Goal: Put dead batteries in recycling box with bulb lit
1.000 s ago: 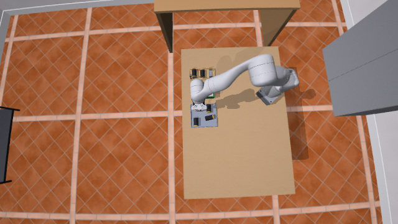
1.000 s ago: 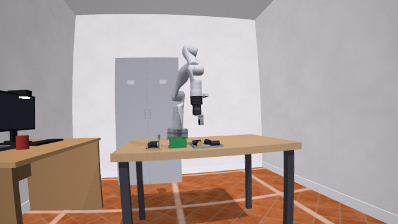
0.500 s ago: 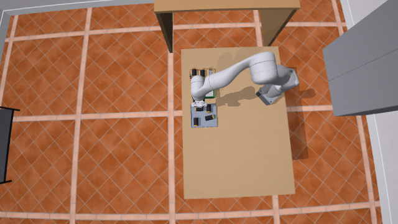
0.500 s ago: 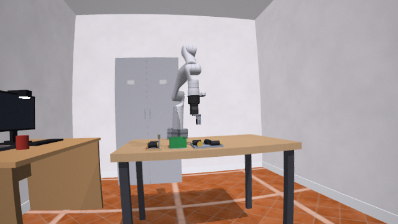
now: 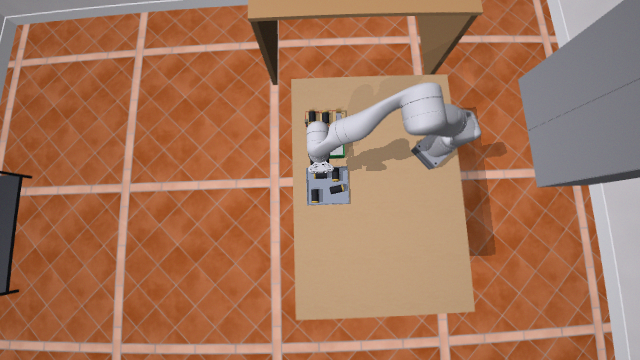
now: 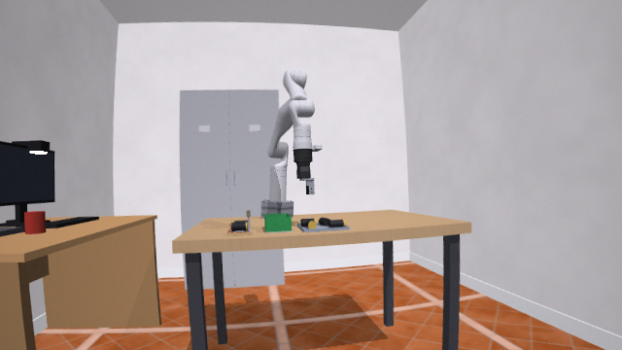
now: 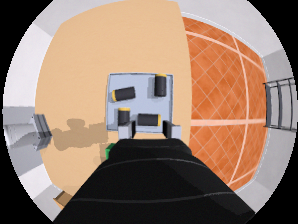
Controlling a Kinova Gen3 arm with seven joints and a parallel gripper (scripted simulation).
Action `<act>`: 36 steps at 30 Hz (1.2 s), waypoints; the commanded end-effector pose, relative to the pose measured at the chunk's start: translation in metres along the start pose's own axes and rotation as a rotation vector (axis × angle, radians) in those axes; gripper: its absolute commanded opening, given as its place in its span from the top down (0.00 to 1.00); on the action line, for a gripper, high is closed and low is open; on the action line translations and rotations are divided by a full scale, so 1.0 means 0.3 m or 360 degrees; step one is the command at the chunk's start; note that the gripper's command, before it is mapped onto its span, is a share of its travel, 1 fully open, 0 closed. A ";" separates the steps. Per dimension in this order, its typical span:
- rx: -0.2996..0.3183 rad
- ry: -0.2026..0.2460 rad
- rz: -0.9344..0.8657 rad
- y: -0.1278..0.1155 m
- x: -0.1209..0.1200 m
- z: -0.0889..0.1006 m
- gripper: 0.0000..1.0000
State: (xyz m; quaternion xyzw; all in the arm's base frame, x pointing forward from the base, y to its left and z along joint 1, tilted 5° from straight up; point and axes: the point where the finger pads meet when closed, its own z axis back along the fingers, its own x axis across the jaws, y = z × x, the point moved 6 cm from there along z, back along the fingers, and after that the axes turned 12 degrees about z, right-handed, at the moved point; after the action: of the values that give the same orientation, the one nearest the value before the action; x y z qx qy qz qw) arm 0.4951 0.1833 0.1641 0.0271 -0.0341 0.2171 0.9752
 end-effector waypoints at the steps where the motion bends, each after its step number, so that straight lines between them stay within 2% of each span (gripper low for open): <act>1: 0.0000 -0.0004 0.0017 -0.002 0.002 0.003 0.10; 15: 0.0000 -0.0004 0.0207 -0.002 0.002 0.003 0.10; 36: -0.0001 -0.0004 0.0740 -0.002 0.002 0.003 0.10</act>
State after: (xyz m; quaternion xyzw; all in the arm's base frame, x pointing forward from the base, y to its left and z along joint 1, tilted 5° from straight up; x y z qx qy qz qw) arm 0.4941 0.1844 0.1644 0.0182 -0.0392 0.4291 0.9022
